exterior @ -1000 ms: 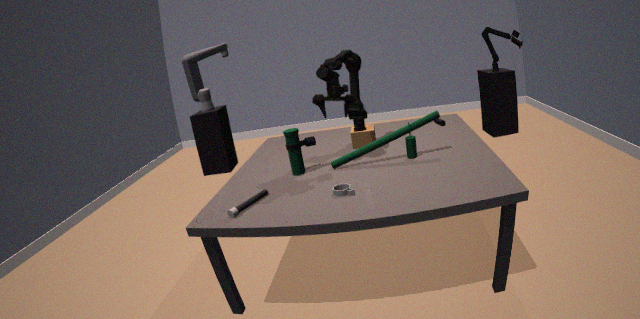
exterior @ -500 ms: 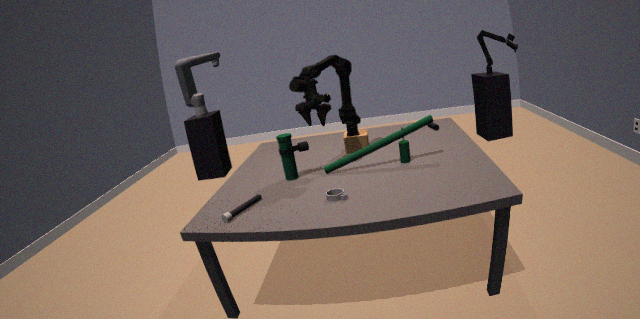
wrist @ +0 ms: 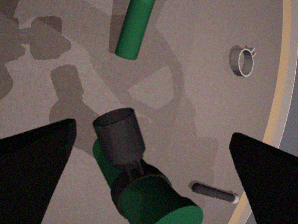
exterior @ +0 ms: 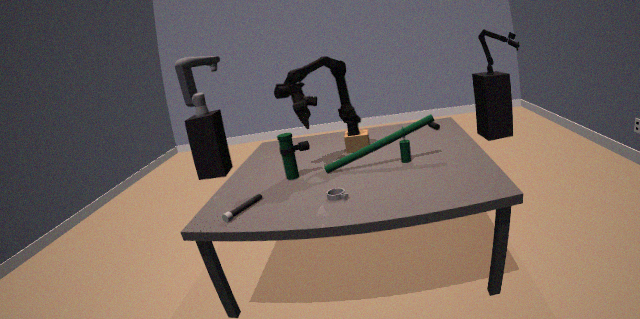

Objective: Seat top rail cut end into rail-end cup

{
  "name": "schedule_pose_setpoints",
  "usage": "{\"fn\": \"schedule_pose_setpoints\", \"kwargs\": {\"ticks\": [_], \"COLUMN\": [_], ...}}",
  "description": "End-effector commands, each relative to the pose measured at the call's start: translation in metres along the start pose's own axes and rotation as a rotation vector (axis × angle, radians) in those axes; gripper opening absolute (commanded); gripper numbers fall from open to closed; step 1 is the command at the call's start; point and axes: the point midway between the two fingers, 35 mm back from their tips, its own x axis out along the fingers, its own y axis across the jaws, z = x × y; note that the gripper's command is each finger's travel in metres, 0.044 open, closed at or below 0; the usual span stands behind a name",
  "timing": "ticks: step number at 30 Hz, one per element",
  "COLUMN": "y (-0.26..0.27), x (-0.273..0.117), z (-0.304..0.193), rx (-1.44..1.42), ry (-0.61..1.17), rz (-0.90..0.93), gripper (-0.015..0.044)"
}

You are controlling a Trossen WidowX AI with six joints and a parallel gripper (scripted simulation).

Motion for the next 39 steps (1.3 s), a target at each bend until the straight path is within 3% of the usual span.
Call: {"fn": "schedule_pose_setpoints", "kwargs": {"ticks": [1,12,20,39], "y": [0.015,0.015,0.035,0.033], "x": [-0.011,-0.011,0.033,0.057], "z": [-0.027,-0.027,-0.033,-0.034], "rx": [-0.363,-0.363,-0.363,-0.364], "ry": [-0.034,-0.034,-0.033,-0.033], "rz": [-0.071,-0.071,-0.071,-0.071], "gripper": [0.0440,0.0440,0.0440,0.0440]}}
